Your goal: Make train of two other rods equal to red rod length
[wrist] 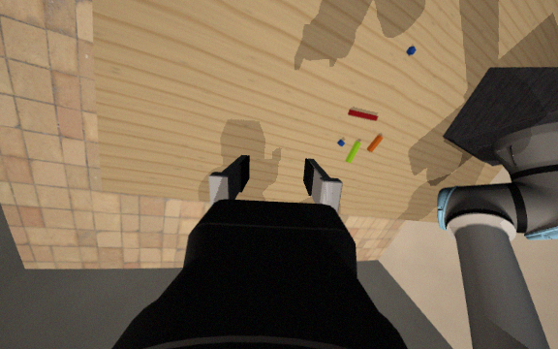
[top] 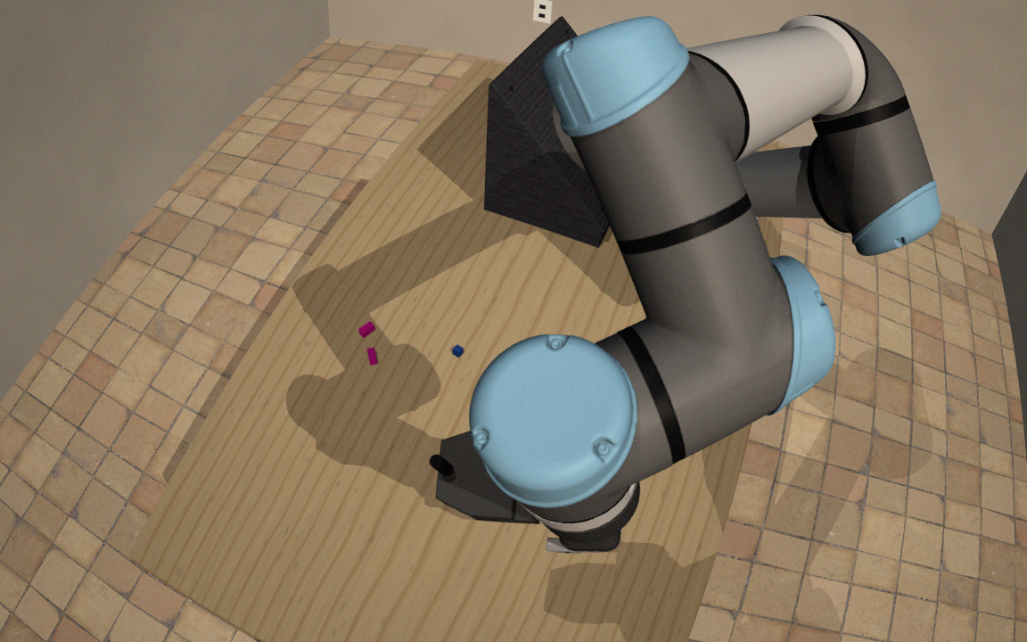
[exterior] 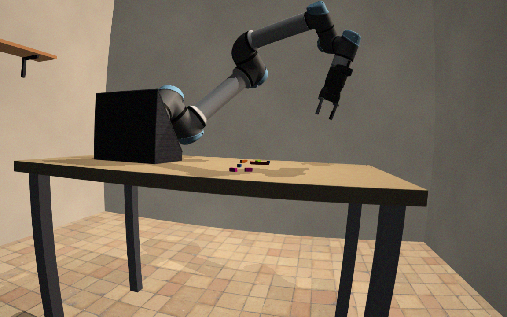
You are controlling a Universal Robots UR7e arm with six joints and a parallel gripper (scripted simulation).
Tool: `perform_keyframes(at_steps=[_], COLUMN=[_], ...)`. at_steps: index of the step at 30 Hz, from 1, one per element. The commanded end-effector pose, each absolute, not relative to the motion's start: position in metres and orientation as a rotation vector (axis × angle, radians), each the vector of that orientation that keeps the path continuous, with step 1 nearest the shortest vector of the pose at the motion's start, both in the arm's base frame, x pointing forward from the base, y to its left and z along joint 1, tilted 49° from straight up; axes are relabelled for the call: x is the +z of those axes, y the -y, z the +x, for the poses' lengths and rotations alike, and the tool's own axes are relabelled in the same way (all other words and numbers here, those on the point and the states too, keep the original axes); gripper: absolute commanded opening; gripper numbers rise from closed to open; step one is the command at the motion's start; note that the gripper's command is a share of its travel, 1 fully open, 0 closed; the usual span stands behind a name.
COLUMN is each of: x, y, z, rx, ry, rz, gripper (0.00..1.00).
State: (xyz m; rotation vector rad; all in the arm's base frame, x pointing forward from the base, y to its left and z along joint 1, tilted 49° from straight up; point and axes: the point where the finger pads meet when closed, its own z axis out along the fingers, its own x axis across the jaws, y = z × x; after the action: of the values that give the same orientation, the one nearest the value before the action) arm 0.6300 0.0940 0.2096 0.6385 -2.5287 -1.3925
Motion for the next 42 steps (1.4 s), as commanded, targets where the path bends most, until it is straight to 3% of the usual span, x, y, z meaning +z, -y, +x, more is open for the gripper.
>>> perform_keyframes(at_steps=[1, 20, 42], x=[0.212, 0.206, 0.159], y=[-0.092, -0.095, -0.126], z=[0.618, 0.545, 0.420], rx=[-1.401, -1.425, -1.397], ry=[2.557, 2.670, 2.822], rz=[0.672, 0.854, 1.148], gripper=[1.00, 1.00, 1.00])
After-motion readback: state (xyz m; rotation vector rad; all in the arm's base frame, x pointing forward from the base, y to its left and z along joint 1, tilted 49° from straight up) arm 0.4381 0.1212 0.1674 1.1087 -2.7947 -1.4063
